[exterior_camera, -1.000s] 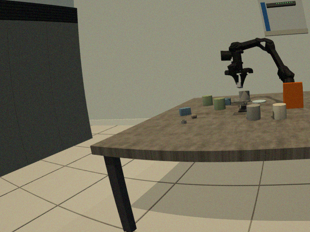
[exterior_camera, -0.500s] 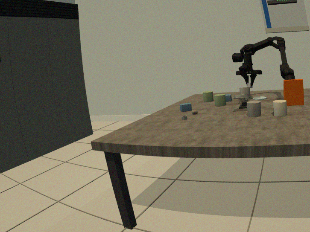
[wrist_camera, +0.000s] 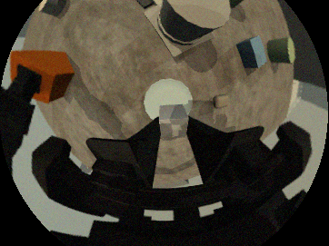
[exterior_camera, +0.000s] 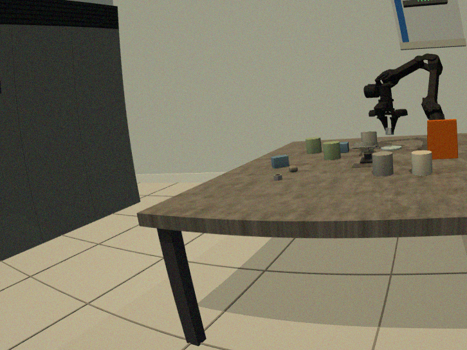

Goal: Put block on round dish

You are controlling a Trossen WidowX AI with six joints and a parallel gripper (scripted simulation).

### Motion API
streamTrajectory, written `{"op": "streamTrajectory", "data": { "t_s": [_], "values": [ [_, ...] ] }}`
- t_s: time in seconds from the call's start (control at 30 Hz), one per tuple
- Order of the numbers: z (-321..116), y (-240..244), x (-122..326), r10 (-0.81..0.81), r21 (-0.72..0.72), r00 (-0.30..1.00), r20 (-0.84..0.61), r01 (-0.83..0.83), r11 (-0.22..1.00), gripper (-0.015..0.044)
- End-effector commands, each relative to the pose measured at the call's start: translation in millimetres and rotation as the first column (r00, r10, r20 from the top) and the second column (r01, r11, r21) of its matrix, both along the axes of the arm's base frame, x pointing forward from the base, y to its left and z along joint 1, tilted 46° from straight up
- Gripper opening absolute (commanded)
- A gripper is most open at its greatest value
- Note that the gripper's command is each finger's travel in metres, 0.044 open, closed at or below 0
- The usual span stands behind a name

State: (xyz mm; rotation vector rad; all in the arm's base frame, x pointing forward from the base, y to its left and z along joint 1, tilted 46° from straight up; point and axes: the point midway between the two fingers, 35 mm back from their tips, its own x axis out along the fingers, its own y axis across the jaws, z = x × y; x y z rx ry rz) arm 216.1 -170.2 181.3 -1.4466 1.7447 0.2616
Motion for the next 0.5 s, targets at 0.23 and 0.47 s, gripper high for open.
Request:
{"op": "streamTrajectory", "data": {
  "t_s": [0.23, 0.47],
  "values": [
    [-25.5, -27.5, -2.0, 0.002, -0.006, 1.000, -0.004, -0.002, 1.000, 0.0000],
    [-28.6, -30.7, -2.0, 0.002, -0.006, 1.000, -0.005, -0.002, 1.000, 0.0000]
  ]
}}
